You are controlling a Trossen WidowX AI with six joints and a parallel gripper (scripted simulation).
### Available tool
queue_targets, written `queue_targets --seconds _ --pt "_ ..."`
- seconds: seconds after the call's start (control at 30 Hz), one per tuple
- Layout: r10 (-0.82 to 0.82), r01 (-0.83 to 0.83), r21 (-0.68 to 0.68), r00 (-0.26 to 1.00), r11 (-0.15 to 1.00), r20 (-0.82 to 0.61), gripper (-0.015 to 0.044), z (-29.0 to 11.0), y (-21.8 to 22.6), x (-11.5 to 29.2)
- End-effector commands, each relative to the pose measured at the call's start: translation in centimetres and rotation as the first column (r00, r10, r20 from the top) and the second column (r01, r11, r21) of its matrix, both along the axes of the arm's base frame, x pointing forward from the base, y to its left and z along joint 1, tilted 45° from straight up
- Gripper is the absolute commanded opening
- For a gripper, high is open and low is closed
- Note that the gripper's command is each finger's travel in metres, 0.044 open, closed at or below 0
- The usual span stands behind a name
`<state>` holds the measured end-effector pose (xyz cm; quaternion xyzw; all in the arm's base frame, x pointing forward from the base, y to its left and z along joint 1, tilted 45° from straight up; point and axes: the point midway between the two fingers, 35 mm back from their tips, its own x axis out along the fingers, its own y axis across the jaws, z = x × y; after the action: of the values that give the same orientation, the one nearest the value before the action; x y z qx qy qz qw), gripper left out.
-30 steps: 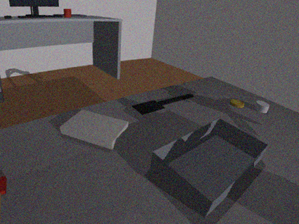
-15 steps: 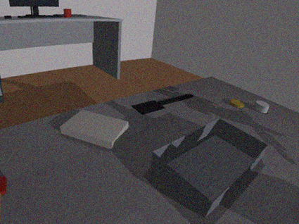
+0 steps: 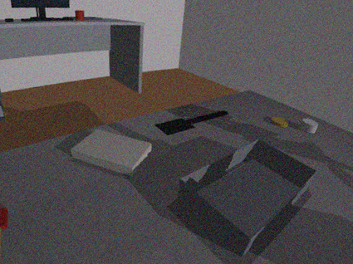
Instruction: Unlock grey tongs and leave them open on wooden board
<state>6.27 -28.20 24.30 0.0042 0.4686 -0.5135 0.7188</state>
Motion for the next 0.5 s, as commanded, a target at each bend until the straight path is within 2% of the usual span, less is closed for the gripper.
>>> queue_targets --seconds 0.0,0.47 --pt "0.006 -0.006 0.002 1.0 1.0 -0.001 -0.015 -0.21 -0.05 0.04" --pt "0.0 0.0 0.0 1.0 1.0 0.0 0.0218 -0.05 -0.01 -0.01"
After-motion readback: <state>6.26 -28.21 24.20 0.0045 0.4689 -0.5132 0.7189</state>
